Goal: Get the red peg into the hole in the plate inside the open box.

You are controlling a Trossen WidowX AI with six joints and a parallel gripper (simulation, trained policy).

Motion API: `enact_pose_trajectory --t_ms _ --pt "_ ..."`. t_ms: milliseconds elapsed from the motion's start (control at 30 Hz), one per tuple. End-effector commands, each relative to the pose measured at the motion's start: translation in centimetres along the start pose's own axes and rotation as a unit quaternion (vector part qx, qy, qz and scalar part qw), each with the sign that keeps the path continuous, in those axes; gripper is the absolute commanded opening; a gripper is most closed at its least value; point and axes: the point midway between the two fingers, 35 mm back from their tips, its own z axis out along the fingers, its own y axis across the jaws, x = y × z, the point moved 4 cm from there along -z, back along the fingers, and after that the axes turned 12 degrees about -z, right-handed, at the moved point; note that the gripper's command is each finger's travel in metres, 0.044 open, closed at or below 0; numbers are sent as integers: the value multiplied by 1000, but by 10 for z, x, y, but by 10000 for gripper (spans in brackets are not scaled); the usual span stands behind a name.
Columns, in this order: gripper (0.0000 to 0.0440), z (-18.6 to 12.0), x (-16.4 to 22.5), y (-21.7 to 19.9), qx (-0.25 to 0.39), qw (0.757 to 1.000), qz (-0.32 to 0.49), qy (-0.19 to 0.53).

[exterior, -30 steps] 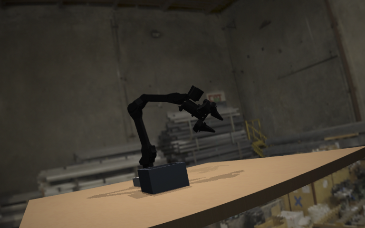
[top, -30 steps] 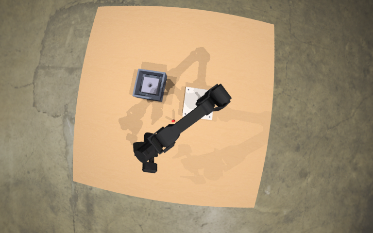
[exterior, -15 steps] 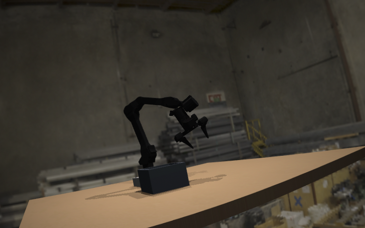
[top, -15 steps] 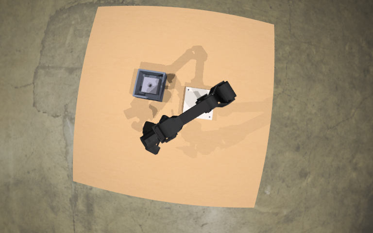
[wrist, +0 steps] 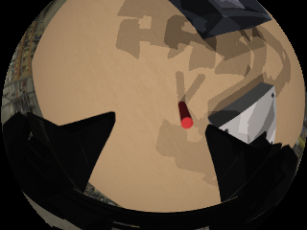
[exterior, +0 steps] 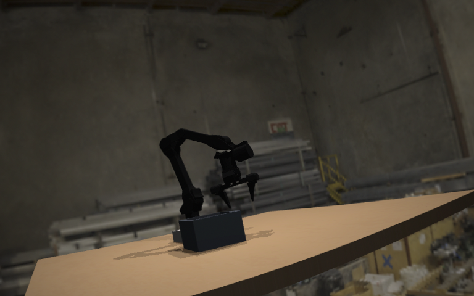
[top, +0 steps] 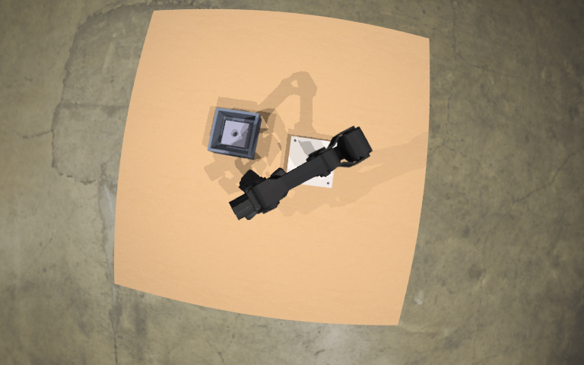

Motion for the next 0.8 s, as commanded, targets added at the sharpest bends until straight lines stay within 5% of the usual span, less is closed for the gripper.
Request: enact_pose_trajectory --t_ms 0,500,767 --pt "440 11 0 -7 14 1000 24 -1" --pt "429 69 6 -24 16 994 103 -16" --pt "241 78 10 -30 25 991 130 -1"
